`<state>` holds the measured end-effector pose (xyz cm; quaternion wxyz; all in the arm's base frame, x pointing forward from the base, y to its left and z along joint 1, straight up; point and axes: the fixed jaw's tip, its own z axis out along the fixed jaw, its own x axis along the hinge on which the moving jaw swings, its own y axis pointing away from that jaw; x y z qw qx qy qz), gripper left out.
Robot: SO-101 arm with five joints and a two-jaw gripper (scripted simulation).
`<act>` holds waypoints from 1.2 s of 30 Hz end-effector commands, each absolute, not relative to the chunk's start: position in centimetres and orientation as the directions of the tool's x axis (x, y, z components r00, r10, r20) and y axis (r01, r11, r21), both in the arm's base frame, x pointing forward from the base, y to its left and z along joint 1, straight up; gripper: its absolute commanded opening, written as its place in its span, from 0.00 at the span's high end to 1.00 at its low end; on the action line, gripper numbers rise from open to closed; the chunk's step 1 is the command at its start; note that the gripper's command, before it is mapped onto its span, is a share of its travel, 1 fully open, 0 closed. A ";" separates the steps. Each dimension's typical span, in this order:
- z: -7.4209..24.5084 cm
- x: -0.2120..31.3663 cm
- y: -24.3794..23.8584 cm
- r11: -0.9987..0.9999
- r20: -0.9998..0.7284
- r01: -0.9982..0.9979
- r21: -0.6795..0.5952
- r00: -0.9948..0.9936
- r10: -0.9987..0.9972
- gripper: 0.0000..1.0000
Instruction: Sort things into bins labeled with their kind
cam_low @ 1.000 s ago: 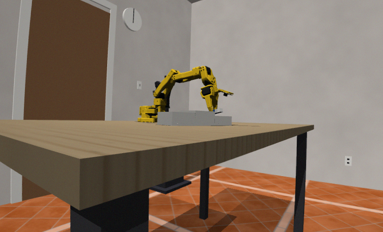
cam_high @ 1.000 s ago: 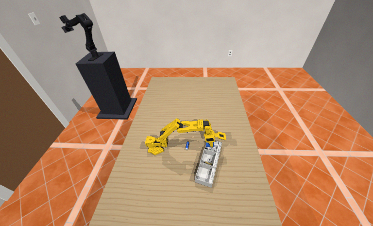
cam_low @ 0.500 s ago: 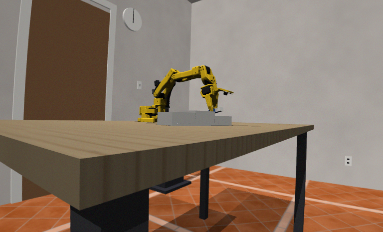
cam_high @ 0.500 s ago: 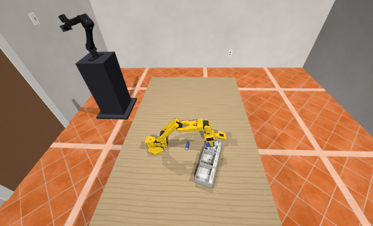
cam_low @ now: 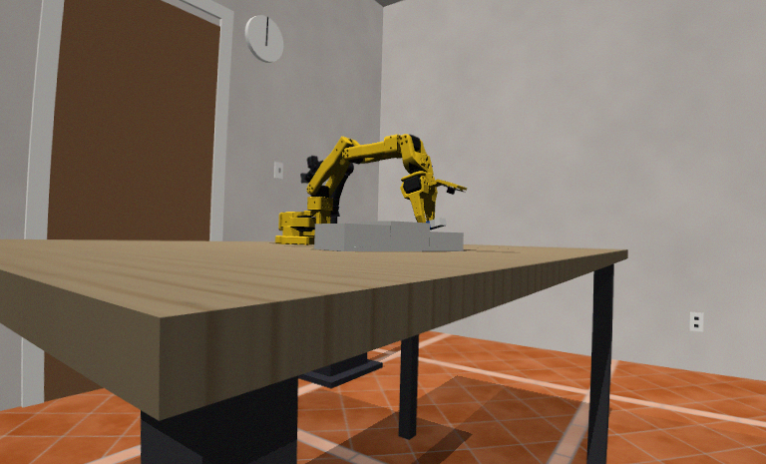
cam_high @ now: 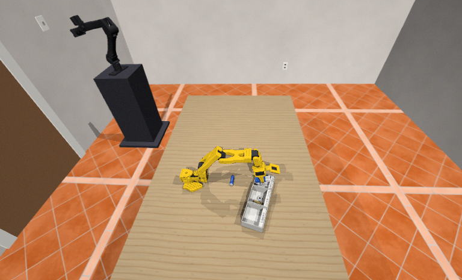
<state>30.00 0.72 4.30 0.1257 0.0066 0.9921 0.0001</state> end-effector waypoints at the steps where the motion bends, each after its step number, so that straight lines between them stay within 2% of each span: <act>1: 6.4 30.7 0.9 1.000 -0.335 0.017 0.007 -0.942 0.018 1.00; 36: 5.2 30.8 0.9 1.000 -0.335 0.017 0.007 -0.942 0.018 1.00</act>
